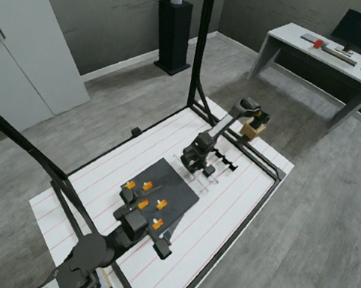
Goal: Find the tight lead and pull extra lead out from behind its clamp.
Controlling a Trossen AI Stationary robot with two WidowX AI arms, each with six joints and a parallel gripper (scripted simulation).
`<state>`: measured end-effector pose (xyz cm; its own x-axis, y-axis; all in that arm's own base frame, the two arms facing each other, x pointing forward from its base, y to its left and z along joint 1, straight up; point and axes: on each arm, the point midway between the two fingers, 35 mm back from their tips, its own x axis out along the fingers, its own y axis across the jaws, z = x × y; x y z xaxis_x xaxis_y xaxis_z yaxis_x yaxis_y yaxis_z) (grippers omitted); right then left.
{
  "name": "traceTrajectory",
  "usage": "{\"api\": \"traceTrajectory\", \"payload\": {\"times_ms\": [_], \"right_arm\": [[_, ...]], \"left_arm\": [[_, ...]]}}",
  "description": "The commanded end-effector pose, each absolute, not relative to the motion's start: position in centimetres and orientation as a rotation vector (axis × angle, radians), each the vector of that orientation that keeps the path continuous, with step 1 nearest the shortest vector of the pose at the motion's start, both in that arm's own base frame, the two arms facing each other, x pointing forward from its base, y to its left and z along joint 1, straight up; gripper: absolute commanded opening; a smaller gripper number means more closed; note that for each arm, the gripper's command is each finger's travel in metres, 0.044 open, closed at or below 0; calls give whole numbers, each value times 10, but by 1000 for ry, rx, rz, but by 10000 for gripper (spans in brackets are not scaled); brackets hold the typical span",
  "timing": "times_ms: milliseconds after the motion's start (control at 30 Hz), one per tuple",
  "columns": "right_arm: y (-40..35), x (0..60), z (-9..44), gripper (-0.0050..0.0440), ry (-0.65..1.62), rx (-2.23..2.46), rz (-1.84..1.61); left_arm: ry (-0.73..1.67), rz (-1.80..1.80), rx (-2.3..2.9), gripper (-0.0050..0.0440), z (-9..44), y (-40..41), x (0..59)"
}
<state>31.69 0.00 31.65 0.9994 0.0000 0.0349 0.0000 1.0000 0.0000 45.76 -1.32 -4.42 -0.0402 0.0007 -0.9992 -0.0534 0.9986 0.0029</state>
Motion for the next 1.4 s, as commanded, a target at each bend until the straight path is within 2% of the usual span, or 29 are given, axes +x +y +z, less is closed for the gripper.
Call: {"api": "traceTrajectory", "payload": {"times_ms": [0,833,867,1367], "right_arm": [[0,316,323,440,-51,0,0],[0,316,323,440,-51,0,0],[0,316,323,440,-51,0,0],[0,316,323,440,-51,0,0]], "left_arm": [[1563,41,-43,-50,-14,-13,465],[1573,42,-42,-50,-8,-13,464],[1580,42,-42,-50,-48,-13,465],[1580,42,-42,-50,-48,-13,465]]}}
